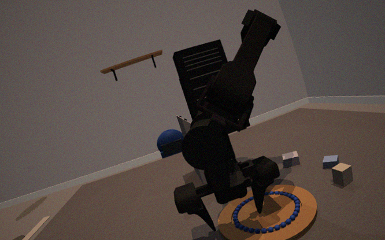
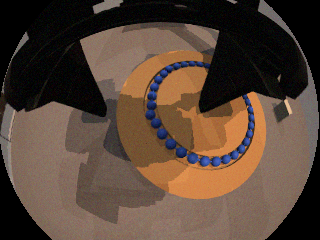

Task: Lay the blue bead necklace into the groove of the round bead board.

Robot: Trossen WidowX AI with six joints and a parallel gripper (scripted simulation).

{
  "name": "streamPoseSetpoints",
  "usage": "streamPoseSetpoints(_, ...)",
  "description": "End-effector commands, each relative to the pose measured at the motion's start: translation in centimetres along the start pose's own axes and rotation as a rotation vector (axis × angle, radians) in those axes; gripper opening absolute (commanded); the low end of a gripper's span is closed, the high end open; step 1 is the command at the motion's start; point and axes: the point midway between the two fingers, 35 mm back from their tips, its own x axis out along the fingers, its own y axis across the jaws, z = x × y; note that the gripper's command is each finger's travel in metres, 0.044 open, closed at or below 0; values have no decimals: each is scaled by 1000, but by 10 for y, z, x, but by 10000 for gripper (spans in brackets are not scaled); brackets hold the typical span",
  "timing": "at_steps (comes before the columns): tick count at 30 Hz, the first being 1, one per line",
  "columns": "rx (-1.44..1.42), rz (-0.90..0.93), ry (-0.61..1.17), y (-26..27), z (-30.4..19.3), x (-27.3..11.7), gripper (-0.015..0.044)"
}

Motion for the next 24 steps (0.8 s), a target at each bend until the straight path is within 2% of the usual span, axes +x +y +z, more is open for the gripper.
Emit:
streamPoseSetpoints(1,-2,-1,1,0,0,0,440)
streamPoseSetpoints(13,-2,-2,1,0,0,-3,440)
streamPoseSetpoints(19,-1,-2,0,0,-2,-79,440)
streamPoseSetpoints(24,-1,-2,1,0,-2,-81,440)
